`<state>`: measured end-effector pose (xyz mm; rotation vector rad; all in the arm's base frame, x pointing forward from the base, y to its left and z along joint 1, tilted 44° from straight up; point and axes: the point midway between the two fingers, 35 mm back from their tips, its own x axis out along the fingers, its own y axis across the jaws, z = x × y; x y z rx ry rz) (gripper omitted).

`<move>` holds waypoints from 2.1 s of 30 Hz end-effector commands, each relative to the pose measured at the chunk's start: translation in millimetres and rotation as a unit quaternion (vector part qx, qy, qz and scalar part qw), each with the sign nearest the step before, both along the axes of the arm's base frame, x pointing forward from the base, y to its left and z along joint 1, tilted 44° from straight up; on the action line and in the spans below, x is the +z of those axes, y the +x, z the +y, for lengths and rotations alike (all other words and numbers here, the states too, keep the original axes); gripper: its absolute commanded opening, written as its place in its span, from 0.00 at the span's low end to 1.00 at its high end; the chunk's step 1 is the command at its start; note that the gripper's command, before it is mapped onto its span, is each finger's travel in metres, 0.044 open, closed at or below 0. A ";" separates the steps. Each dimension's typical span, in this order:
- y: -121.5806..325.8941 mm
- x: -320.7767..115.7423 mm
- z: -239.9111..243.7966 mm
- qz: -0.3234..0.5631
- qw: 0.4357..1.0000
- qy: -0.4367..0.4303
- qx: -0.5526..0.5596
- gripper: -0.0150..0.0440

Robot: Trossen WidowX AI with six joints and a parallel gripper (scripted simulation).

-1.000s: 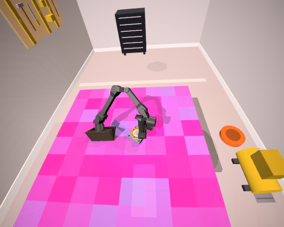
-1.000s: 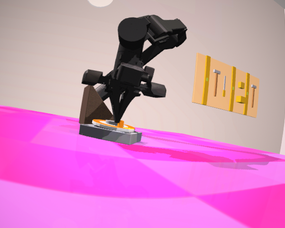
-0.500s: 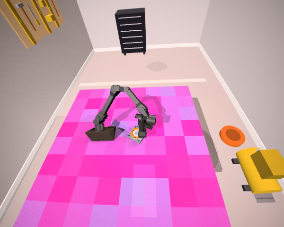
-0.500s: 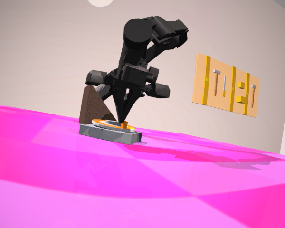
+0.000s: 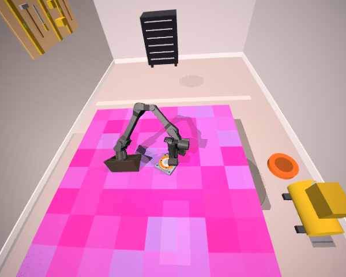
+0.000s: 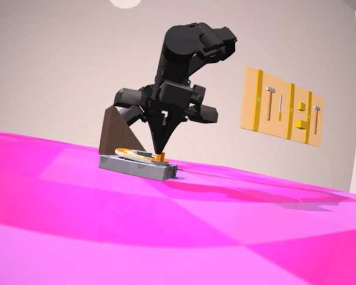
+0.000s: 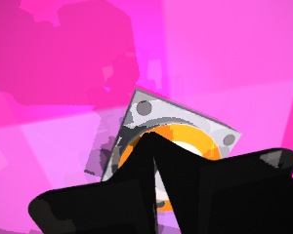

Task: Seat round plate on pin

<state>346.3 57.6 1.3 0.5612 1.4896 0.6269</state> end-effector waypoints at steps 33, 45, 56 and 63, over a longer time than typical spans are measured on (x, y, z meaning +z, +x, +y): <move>-24.1 15.9 19.4 0.005 1.000 0.006 0.003 0.25; -32.2 18.3 21.3 0.006 1.000 0.006 0.003 0.25; -39.4 20.0 22.1 0.006 1.000 0.006 0.003 0.25; -43.6 21.2 22.2 0.006 1.000 0.006 0.003 0.25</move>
